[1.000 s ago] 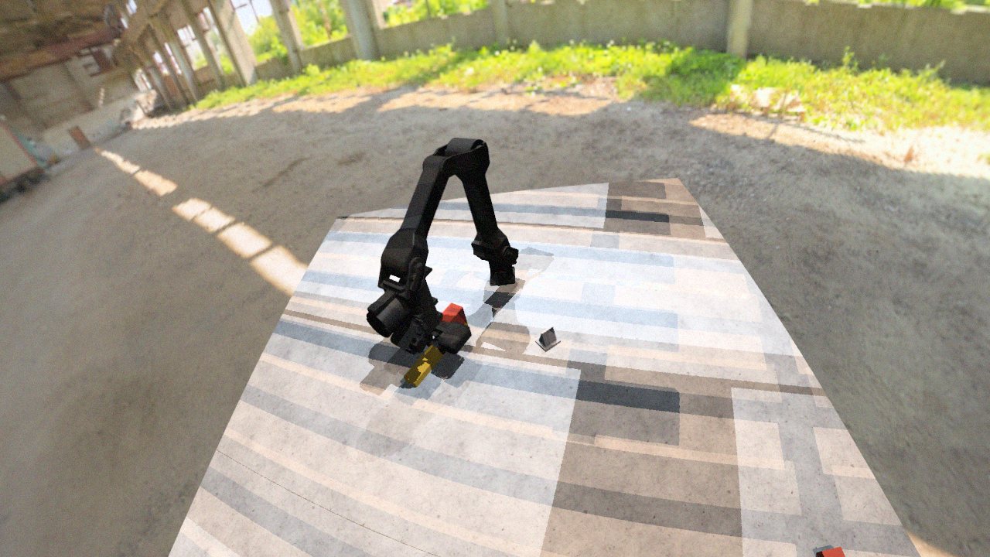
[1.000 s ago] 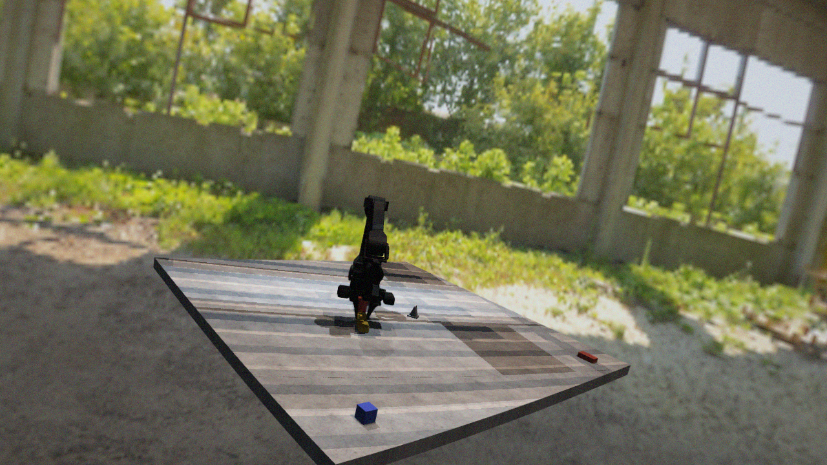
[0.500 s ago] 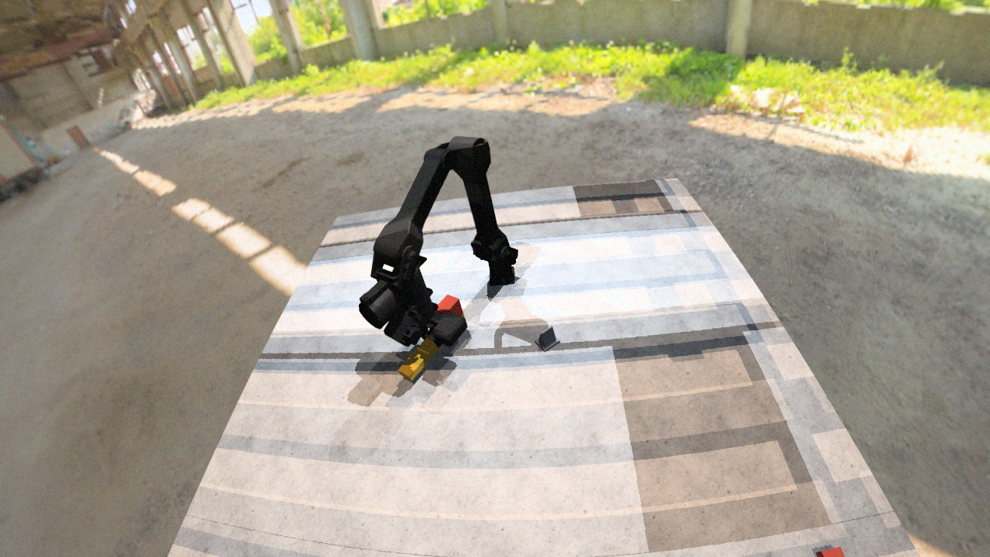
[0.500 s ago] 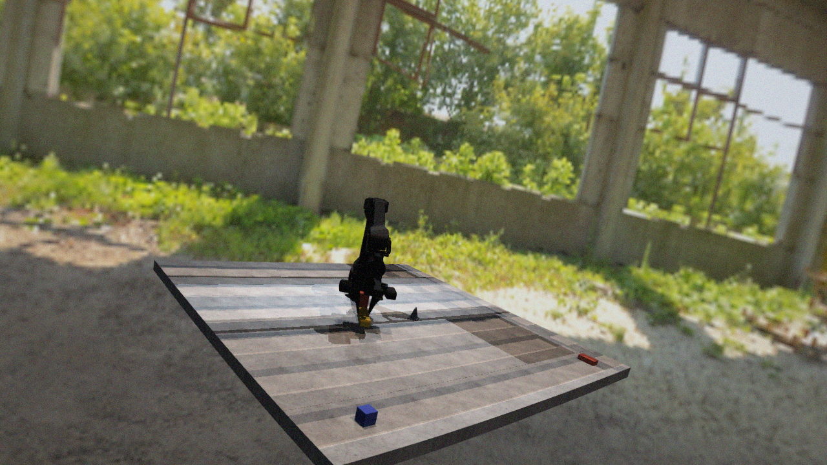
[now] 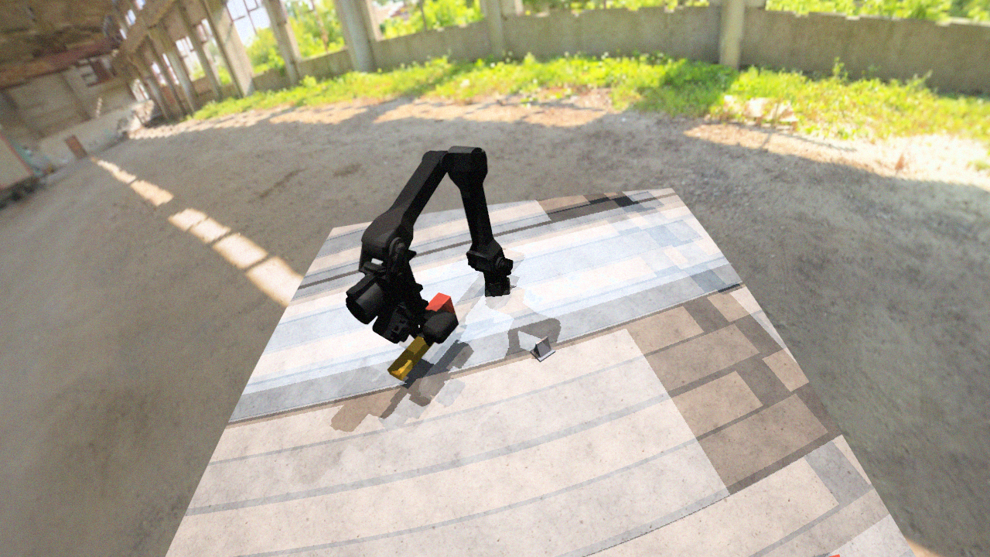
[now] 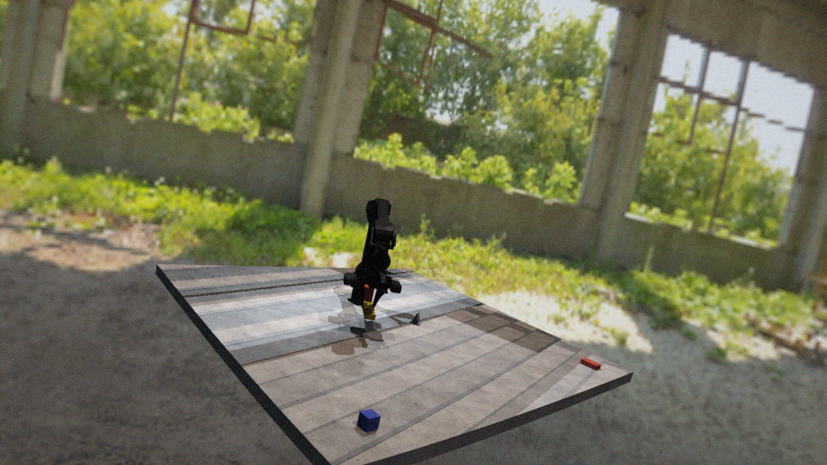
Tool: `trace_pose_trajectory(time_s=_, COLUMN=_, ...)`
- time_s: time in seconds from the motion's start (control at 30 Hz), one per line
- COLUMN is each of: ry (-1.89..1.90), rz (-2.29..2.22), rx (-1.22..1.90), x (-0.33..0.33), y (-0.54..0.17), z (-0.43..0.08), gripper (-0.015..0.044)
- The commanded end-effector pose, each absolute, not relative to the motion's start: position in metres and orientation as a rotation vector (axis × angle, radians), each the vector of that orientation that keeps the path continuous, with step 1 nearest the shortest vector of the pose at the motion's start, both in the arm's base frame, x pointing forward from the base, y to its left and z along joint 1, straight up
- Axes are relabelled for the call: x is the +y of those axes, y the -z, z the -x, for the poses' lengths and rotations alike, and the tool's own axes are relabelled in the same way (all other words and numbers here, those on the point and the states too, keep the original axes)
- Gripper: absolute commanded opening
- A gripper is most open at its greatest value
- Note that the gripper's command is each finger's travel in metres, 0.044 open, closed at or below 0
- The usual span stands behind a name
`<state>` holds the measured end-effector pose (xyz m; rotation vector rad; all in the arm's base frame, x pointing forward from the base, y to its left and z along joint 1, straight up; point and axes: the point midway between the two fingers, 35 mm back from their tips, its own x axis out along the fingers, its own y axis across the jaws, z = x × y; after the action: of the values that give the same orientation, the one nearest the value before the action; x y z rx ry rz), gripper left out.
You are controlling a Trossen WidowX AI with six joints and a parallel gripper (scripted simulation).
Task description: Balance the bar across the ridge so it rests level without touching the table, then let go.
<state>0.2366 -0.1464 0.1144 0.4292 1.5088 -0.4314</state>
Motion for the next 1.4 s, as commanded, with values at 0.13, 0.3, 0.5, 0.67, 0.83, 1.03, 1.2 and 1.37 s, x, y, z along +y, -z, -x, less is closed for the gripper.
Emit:
trace_pose_trajectory(time_s=0.13, ry=0.438, rz=-0.427, rx=1.504, x=-0.145, y=-0.136, z=-0.234, gripper=0.0)
trace_pose_trajectory(time_s=0.3, ry=0.385, rz=-0.375, rx=1.514, x=-0.133, y=-0.137, z=-0.241, gripper=0.0)
trace_pose_trajectory(time_s=0.5, ry=0.296, rz=-0.288, rx=1.527, x=-0.111, y=-0.137, z=-0.251, gripper=0.0)
trace_pose_trajectory(time_s=0.67, ry=0.222, rz=-0.215, rx=1.536, x=-0.093, y=-0.137, z=-0.258, gripper=0.0)
trace_pose_trajectory(time_s=0.83, ry=0.148, rz=-0.142, rx=1.542, x=-0.074, y=-0.137, z=-0.263, gripper=0.0)
trace_pose_trajectory(time_s=1.03, ry=0.062, rz=-0.056, rx=1.546, x=-0.051, y=-0.137, z=-0.269, gripper=0.0)
trace_pose_trajectory(time_s=1.2, ry=-0.009, rz=0.013, rx=1.547, x=-0.031, y=-0.137, z=-0.272, gripper=0.0)
trace_pose_trajectory(time_s=1.37, ry=-0.079, rz=0.082, rx=1.545, x=-0.011, y=-0.138, z=-0.273, gripper=0.0)
